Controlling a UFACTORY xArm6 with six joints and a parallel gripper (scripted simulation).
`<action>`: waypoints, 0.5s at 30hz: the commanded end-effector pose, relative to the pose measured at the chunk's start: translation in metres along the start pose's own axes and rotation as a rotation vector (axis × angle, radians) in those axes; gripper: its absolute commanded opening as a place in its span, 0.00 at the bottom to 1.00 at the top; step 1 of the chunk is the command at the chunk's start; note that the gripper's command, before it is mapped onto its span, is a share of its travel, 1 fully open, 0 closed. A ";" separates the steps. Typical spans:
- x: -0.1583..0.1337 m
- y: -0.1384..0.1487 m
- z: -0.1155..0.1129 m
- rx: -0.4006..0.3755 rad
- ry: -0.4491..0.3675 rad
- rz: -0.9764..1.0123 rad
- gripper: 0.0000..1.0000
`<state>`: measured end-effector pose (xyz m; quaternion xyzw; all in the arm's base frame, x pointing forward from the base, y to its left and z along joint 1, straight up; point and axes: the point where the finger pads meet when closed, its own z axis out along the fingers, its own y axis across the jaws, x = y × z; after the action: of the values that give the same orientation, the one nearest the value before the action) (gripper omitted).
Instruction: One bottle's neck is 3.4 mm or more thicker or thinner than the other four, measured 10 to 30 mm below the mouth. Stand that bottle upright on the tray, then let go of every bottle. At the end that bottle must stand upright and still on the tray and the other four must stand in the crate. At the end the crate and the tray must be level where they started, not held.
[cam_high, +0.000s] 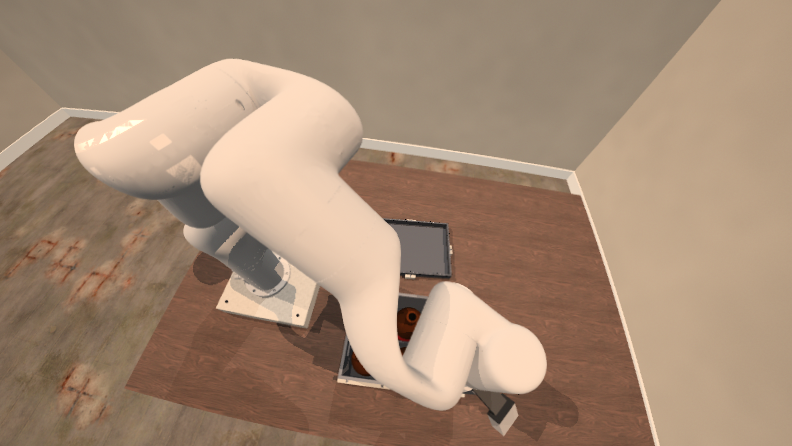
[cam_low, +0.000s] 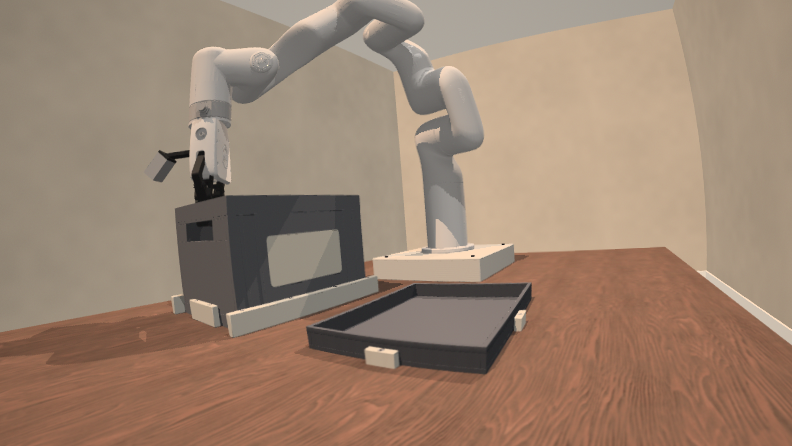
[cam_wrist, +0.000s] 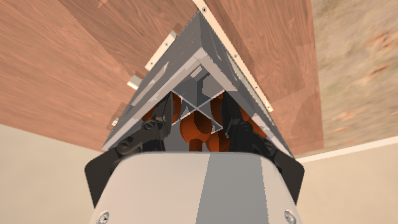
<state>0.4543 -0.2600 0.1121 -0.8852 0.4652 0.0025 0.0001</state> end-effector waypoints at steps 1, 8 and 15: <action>0.001 -0.001 -0.002 0.002 0.004 0.000 0.65; 0.001 -0.001 -0.006 0.002 0.004 0.000 0.65; 0.001 -0.001 -0.015 0.002 0.004 0.000 0.65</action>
<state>0.4546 -0.2601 0.1235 -0.8852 0.4652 0.0019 0.0000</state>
